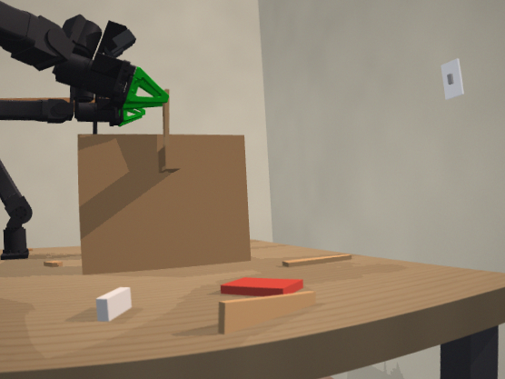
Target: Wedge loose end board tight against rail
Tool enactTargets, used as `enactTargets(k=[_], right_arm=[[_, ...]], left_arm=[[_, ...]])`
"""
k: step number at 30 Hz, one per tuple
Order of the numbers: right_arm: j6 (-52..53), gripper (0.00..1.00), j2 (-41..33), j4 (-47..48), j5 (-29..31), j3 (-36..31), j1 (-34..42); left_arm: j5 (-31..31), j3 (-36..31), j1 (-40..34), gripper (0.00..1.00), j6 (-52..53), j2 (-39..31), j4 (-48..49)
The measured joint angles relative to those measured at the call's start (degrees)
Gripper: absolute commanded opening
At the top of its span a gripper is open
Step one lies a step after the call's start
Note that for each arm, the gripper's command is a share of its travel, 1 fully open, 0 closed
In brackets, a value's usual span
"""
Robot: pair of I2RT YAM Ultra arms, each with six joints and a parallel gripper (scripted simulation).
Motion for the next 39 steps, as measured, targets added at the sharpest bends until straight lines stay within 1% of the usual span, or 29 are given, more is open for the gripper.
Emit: enactTargets(k=[5, 19, 34, 35, 39], right_arm=[[0.04, 0.02, -0.11, 0.72, 0.00, -0.57, 0.00], [0.15, 0.02, -0.50, 4.66, -0.02, -5.22, -0.04], [0.09, 0.02, -0.70, 6.47, -0.04, -6.71, -0.04], [0.07, 0.38, -0.72, 6.43, -0.02, -6.69, -0.04], [0.07, 0.38, -1.09, 6.60, -0.02, -6.64, -0.04]], left_arm=[[0.00, 0.00, 0.00, 0.42, 0.00, 0.00, 0.00], [0.00, 0.00, 0.00, 0.42, 0.00, 0.00, 0.00], [0.00, 0.00, 0.00, 0.42, 0.00, 0.00, 0.00], [0.00, 0.00, 0.00, 0.42, 0.00, 0.00, 0.00], [0.00, 0.00, 0.00, 0.42, 0.00, 0.00, 0.00]])
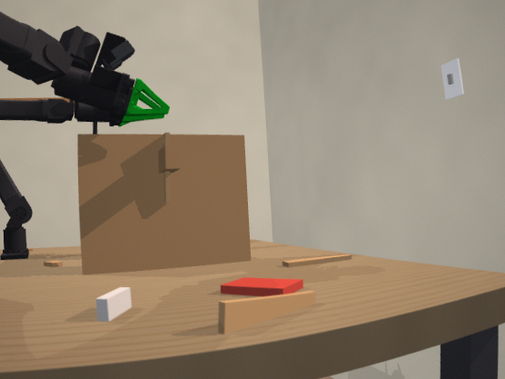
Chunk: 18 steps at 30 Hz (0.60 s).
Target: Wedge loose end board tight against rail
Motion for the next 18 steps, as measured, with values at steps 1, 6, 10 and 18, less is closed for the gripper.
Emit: enactTargets(k=[1, 6, 10, 18], right_arm=[[0.00, 0.38, 0.04, 0.11, 0.00, -0.02, 0.00], [0.00, 0.38, 0.15, 0.15, 0.00, -0.02, 0.00], [0.00, 0.38, 0.15, 0.15, 0.00, -0.02, 0.00], [0.00, 0.38, 0.22, -0.90, 0.00, 0.57, 0.00]], left_arm=[[0.00, 0.00, 0.00, 0.42, 0.00, 0.00, 0.00], [0.00, 0.00, 0.00, 0.42, 0.00, 0.00, 0.00], [0.00, 0.00, 0.00, 0.42, 0.00, 0.00, 0.00], [0.00, 0.00, 0.00, 0.42, 0.00, 0.00, 0.00]])
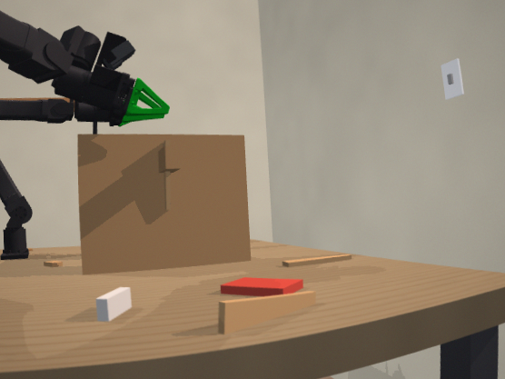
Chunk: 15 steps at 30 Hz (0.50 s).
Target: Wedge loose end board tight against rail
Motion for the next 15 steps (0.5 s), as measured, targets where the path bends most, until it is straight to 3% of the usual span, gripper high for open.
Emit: enactTargets(k=[8, 15], right_arm=[[0.00, 0.38, 0.13, -1.31, -0.02, 1.60, 0.00], [0.00, 0.38, 0.61, -5.03, -0.02, 7.39, 0.00]], left_arm=[[0.00, 0.00, 0.00, 0.42, 0.00, 0.00, 0.00], [0.00, 0.00, 0.00, 0.42, 0.00, 0.00, 0.00]])
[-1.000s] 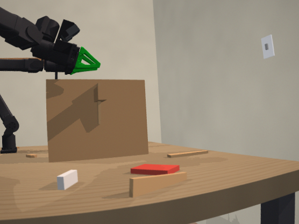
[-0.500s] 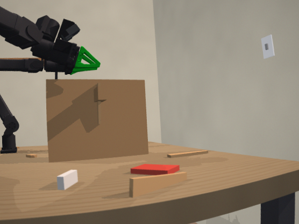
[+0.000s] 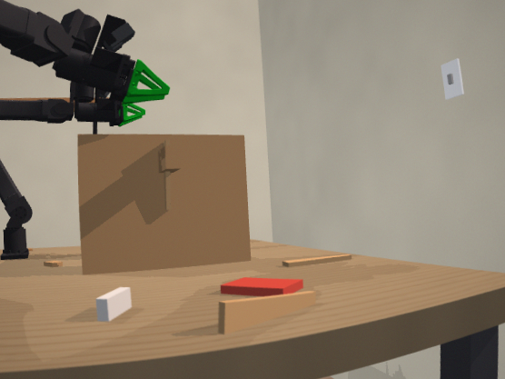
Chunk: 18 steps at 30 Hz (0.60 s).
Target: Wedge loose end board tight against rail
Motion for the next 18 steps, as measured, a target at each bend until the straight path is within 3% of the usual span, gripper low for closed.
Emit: enactTargets(k=[13, 18], right_arm=[[0.00, 0.38, 2.56, -10.12, 0.00, 12.96, 0.00], [0.00, 0.38, 2.25, -10.34, 0.04, 13.05, 0.00]], left_arm=[[0.00, 0.00, 0.00, 0.42, 0.00, 0.00, 0.00], [0.00, 0.00, 0.00, 0.42, 0.00, 0.00, 0.00]])
